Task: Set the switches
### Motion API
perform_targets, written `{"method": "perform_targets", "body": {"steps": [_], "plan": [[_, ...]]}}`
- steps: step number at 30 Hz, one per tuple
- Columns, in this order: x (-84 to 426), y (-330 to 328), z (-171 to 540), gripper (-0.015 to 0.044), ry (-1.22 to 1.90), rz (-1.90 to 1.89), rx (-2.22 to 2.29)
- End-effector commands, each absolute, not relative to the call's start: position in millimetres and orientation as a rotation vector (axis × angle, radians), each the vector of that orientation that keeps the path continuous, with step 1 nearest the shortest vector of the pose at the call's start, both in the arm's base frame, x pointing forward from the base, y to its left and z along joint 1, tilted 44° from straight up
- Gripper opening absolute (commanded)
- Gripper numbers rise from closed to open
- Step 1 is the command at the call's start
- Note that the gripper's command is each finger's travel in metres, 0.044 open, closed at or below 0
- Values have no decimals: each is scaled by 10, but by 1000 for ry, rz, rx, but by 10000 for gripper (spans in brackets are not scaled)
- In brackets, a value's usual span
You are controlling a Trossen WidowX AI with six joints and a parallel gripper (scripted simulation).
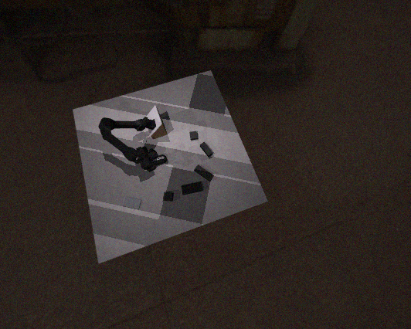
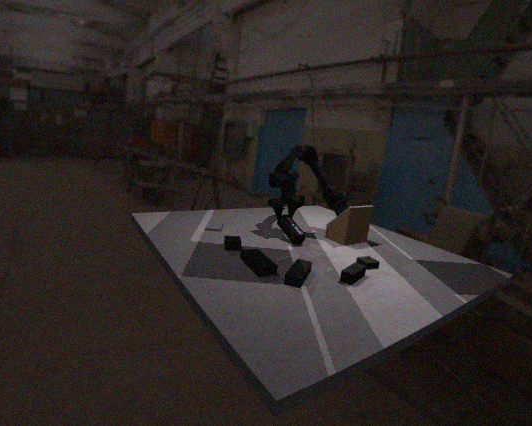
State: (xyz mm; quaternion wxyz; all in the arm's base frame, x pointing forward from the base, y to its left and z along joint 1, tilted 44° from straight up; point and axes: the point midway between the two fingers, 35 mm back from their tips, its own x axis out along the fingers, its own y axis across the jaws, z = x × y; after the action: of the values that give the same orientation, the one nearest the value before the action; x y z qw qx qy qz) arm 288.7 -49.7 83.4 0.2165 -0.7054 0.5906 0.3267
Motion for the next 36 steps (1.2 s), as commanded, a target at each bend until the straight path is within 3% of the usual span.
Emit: {"method": "perform_targets", "body": {"steps": [1,36], "plan": [[2885,-426,833,336,1625,909,-1956],[2822,-147,804,336,1624,912,-1954]]}}
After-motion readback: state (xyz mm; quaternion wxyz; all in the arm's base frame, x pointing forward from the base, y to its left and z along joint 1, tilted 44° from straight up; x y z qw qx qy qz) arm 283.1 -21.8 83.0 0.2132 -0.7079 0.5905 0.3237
